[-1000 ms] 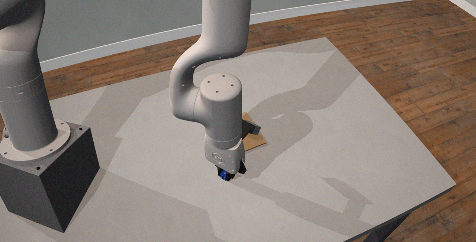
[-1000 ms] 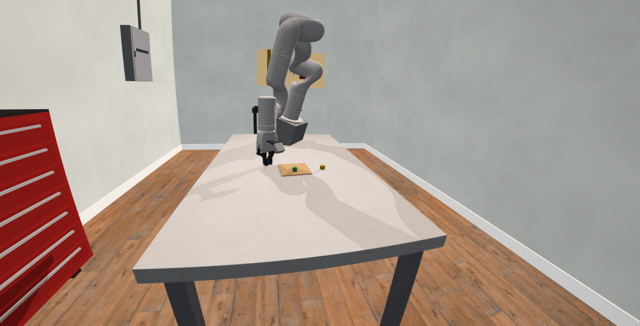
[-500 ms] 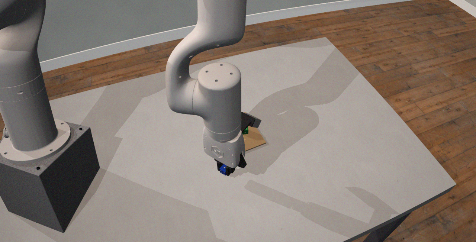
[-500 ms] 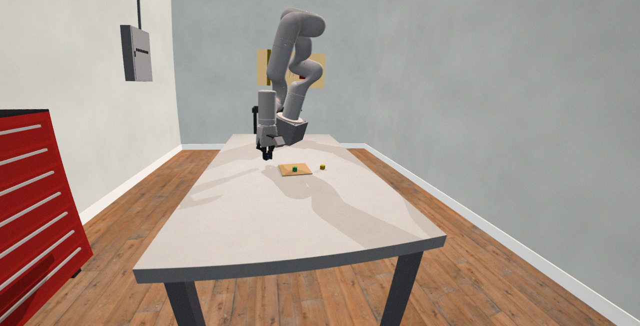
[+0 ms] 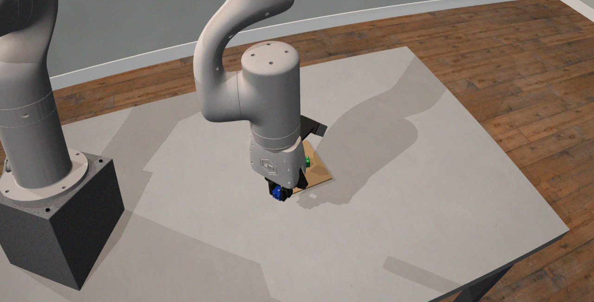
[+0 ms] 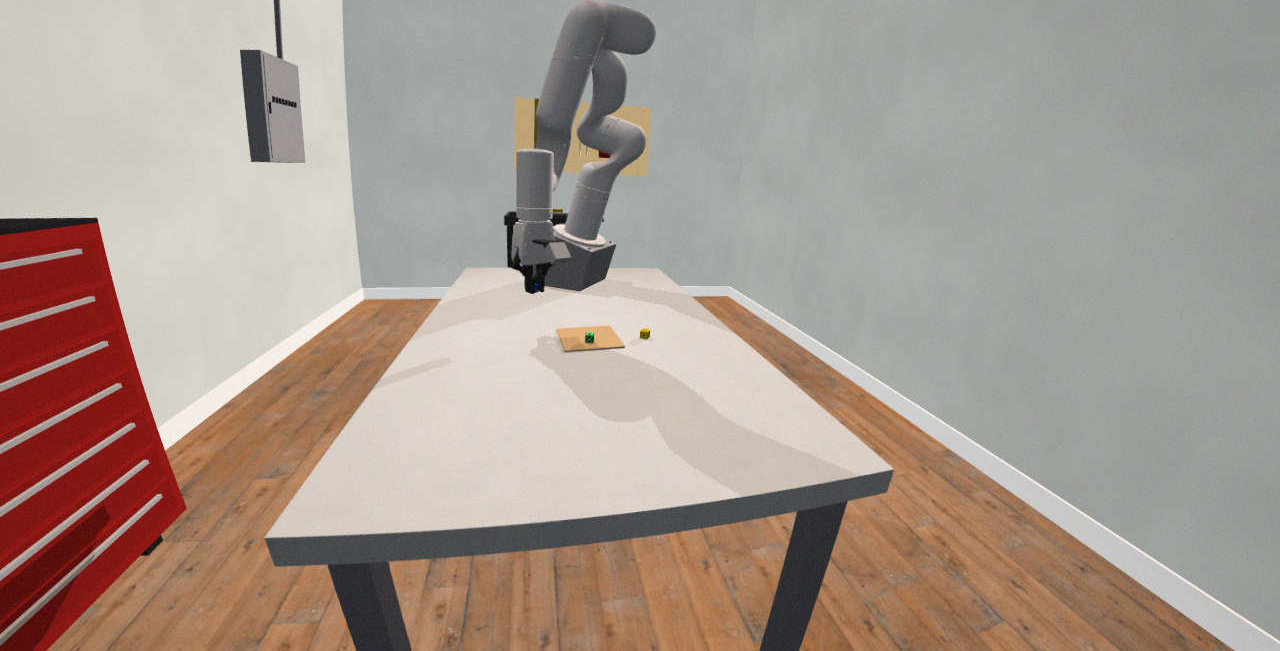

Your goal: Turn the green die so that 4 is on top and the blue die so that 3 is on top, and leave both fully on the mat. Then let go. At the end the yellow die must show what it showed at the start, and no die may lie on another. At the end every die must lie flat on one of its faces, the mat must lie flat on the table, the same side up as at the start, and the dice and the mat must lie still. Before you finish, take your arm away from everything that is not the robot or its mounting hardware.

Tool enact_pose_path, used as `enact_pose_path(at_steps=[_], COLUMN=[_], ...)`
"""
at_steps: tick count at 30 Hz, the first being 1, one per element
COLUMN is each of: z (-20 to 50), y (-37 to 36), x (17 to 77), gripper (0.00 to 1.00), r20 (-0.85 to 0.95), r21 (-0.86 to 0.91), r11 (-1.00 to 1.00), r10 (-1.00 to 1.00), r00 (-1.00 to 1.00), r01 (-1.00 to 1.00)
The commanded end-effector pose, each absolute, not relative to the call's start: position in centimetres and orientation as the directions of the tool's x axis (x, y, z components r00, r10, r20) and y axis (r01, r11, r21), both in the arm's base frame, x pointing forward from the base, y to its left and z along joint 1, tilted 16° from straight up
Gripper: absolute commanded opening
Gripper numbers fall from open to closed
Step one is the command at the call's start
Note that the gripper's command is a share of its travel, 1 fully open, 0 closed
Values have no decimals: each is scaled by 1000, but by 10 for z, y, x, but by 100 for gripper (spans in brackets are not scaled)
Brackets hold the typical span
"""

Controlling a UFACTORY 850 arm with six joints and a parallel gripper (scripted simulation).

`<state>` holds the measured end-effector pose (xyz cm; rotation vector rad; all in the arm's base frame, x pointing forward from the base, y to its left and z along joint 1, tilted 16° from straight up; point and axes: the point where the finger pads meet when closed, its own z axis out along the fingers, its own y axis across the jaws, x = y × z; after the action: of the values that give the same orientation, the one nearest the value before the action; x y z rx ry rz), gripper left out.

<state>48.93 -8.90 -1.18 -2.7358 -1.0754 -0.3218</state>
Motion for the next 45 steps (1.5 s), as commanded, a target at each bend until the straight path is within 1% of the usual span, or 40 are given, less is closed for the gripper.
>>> enact_pose_path(at_steps=[1,9,14,18,26,28,30,34,35,41,44,45], z=[-8,-9,-14,-15,-16,-15,-16,-17,-17,-18,-18,-17], y=[-90,-89,-84,-83,-83,-84,-85,-85,-86,-88,-88,-90], x=[490,490,495,495,493,494,492,492,491,490,490,489], gripper=[15,15,15,15,15,15,15,15,15,15,15,15], r20=[262,262,268,270,339,389,488,548,593,723,732,784], r21=[-99,-98,-78,-77,-86,-78,-80,-78,-78,-76,-76,-73], r11=[-719,-715,-662,-657,-655,-657,-656,-656,-656,-657,-658,-660], r10=[648,653,706,710,689,672,631,601,574,482,474,426], r00=[716,711,656,650,640,630,604,583,564,495,489,452], r01=[687,692,745,750,751,750,750,750,750,750,750,748])
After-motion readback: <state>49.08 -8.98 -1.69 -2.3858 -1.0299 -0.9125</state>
